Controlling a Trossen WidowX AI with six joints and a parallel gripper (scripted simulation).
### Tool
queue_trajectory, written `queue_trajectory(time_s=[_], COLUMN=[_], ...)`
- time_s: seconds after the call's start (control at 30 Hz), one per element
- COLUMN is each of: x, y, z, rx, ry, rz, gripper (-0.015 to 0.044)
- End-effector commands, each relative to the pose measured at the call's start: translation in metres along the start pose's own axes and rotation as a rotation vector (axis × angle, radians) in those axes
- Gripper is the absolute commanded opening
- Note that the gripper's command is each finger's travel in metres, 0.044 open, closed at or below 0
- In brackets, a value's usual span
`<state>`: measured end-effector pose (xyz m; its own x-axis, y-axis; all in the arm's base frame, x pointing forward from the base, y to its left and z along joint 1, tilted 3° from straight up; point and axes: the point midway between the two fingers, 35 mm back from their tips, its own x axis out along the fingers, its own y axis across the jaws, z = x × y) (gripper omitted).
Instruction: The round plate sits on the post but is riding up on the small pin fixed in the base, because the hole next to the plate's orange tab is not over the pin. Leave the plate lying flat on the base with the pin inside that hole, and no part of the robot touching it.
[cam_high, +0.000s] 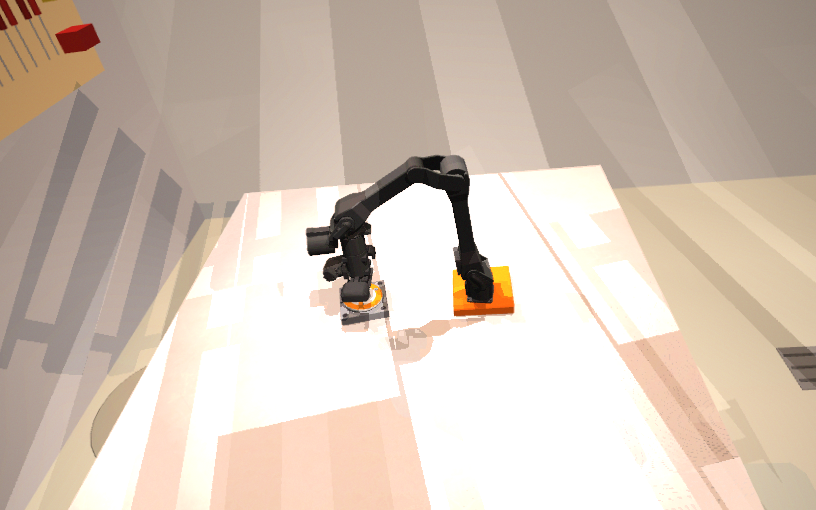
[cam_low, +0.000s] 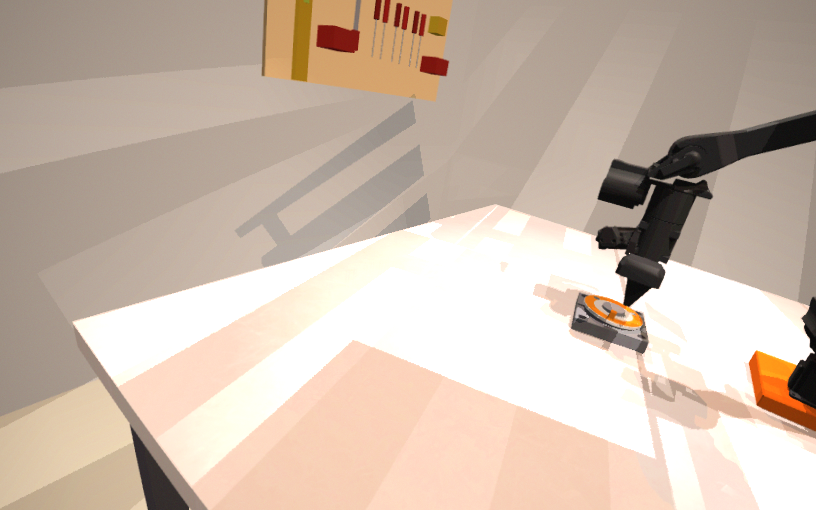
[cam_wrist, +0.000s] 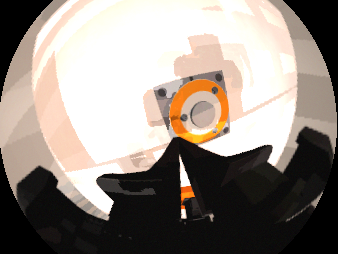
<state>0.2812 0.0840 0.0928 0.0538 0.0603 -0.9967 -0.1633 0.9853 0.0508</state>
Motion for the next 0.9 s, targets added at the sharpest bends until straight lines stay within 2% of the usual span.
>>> queue_trajectory(time_s=[0.0,0.87], x=[0.02,0.029], y=[-0.001,0.003], z=[-0.004,0.021], rx=[0.004,0.004], ry=[0.019,0.017], rz=[-0.008,-0.007], gripper=[0.0,0.0])
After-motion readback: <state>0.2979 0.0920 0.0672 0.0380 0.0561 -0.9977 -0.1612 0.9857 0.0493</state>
